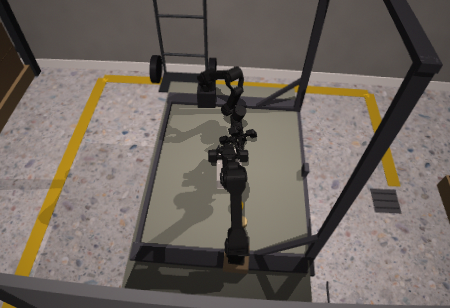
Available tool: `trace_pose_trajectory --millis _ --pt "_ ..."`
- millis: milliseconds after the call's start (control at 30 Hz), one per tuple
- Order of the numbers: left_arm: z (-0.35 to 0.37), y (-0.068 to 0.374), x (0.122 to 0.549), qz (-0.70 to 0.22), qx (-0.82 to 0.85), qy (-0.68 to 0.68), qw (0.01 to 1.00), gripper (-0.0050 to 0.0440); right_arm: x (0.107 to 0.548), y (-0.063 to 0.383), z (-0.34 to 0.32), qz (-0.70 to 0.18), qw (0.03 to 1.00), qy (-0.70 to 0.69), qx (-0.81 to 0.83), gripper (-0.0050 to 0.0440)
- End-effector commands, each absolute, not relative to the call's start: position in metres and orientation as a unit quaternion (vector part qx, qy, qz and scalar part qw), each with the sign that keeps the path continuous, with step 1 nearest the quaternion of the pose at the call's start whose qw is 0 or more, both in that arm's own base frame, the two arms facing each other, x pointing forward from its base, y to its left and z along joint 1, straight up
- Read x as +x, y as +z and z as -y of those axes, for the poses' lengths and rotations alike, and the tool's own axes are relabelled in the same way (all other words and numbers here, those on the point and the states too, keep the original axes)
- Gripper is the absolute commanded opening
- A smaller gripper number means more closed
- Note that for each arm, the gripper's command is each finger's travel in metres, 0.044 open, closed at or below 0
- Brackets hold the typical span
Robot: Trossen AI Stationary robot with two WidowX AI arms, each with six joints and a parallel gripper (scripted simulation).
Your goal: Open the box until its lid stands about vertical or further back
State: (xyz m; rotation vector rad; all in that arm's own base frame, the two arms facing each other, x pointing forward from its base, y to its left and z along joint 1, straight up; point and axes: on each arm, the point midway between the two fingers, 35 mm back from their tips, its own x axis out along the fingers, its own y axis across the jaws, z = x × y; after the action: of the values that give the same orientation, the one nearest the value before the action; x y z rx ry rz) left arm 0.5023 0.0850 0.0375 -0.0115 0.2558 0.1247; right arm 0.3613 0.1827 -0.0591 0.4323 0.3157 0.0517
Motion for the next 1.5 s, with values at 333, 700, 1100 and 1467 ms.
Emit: trace_pose_trajectory --millis 333,700,1100,1467 --pt "-0.085 0.013 0.495 -0.160 -0.009 0.063 0.985 0.0396 0.364 -0.052 -0.185 -0.149 0.964 0.030 0.220 0.0006" --pt "-0.086 0.054 0.506 -0.115 -0.004 0.062 0.991 0.0396 0.364 -0.052 -0.185 -0.148 0.964 0.028 0.219 0.0006" --pt "-0.086 0.096 0.507 -0.140 -0.005 0.059 0.988 0.0396 0.364 -0.052 -0.185 -0.148 0.964 0.028 0.219 0.0006" --pt "-0.086 0.095 0.503 -0.159 -0.007 0.059 0.985 0.0396 0.364 -0.052 -0.185 -0.148 0.964 0.028 0.219 0.0006"
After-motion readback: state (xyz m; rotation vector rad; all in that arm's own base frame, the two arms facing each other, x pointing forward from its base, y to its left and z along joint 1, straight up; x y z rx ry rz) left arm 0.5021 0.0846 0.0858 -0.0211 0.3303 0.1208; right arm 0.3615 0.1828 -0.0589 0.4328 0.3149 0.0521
